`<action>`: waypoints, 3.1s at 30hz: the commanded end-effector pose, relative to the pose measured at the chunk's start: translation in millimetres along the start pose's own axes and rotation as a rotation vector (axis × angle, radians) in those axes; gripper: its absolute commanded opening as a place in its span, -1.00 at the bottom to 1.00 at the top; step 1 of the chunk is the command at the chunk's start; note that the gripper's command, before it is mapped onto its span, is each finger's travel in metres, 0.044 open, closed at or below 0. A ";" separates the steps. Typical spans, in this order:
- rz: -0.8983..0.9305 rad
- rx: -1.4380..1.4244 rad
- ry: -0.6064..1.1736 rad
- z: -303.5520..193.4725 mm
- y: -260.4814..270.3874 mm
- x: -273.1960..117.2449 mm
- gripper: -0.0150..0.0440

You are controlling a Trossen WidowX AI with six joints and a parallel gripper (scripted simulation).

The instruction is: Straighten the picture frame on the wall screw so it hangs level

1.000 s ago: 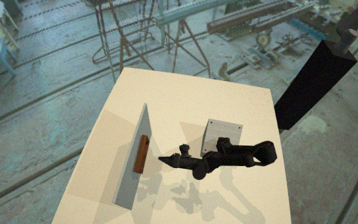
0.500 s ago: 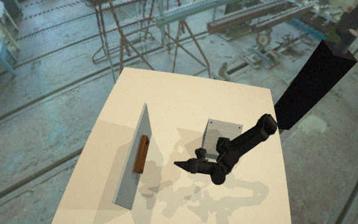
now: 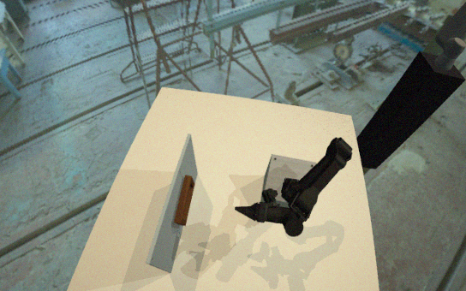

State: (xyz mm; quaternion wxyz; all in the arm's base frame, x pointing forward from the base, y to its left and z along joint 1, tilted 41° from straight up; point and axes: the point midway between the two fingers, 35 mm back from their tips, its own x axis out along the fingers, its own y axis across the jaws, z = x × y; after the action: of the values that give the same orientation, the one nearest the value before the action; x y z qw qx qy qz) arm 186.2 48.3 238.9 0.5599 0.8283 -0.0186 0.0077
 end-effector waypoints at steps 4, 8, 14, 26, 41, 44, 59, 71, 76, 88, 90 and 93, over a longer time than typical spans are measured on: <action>0.002 -0.004 -0.004 1.0 0.5 -0.5 0.39; 0.002 -0.004 -0.004 1.0 0.5 -0.5 0.39; 0.002 -0.004 -0.004 1.0 0.5 -0.5 0.39; 0.002 -0.004 -0.004 1.0 0.5 -0.5 0.39; 0.002 -0.004 -0.004 1.0 0.5 -0.5 0.39; 0.002 -0.004 -0.004 1.0 0.5 -0.5 0.39; 0.002 -0.004 -0.004 1.0 0.5 -0.5 0.39; 0.002 -0.004 -0.004 1.0 0.5 -0.5 0.39; 0.002 -0.004 -0.004 1.0 0.5 -0.5 0.39; 0.006 0.064 0.000 -12.3 -18.2 37.0 0.39; 0.006 0.084 0.000 -11.5 -24.8 49.1 0.39; 0.006 0.114 -0.001 -6.3 -34.9 66.5 0.39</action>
State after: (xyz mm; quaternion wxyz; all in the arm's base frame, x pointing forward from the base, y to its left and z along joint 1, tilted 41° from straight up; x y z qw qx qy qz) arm 240.2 66.6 223.3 0.5206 0.8533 -0.0246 0.0129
